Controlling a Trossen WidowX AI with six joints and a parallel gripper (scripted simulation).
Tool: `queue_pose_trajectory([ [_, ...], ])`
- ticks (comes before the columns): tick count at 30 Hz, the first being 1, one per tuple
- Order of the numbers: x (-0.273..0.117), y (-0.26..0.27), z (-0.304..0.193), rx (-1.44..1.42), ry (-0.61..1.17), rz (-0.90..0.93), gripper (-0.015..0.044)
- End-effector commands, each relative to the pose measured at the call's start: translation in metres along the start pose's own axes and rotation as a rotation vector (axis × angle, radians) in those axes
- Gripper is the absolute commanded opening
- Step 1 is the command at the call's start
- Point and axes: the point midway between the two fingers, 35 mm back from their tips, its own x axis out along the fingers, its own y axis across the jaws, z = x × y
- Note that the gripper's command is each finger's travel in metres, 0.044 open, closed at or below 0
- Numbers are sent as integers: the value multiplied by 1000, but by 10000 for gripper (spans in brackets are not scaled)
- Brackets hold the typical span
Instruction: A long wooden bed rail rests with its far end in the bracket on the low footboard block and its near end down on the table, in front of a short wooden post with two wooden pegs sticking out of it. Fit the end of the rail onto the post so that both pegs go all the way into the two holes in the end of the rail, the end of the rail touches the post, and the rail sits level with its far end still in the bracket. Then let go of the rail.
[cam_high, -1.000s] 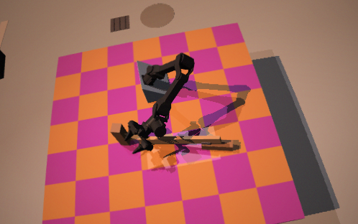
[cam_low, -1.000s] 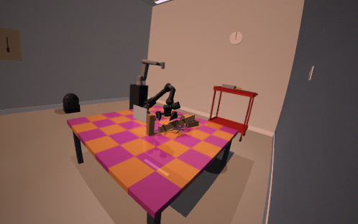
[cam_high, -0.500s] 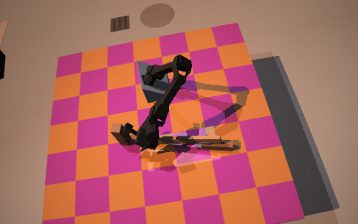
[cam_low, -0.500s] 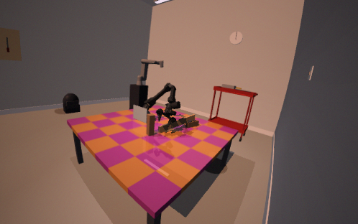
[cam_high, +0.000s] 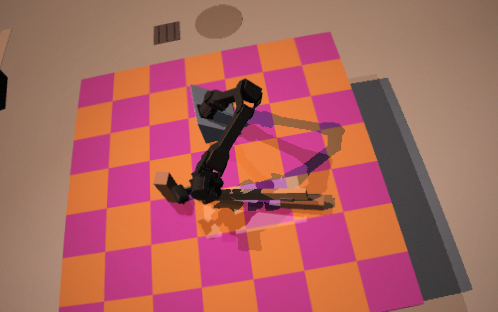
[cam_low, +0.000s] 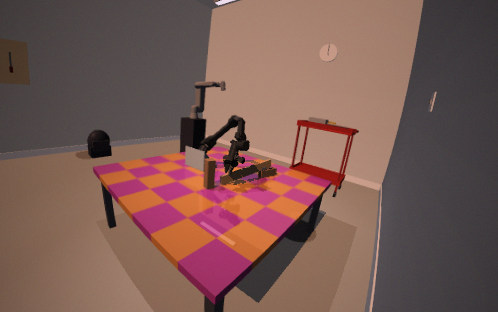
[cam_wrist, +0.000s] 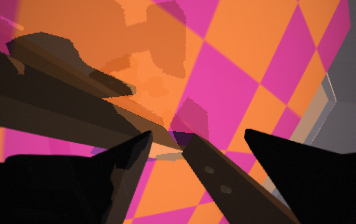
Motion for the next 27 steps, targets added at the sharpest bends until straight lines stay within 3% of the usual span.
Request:
queue_pose_trajectory([
  [1, -18, 31, -4, -647, -156, 335, 440],
  [6, -27, 40, -5, -858, -255, 391, 440],
  [27, -20, 42, -3, -866, -259, 392, 440],
])
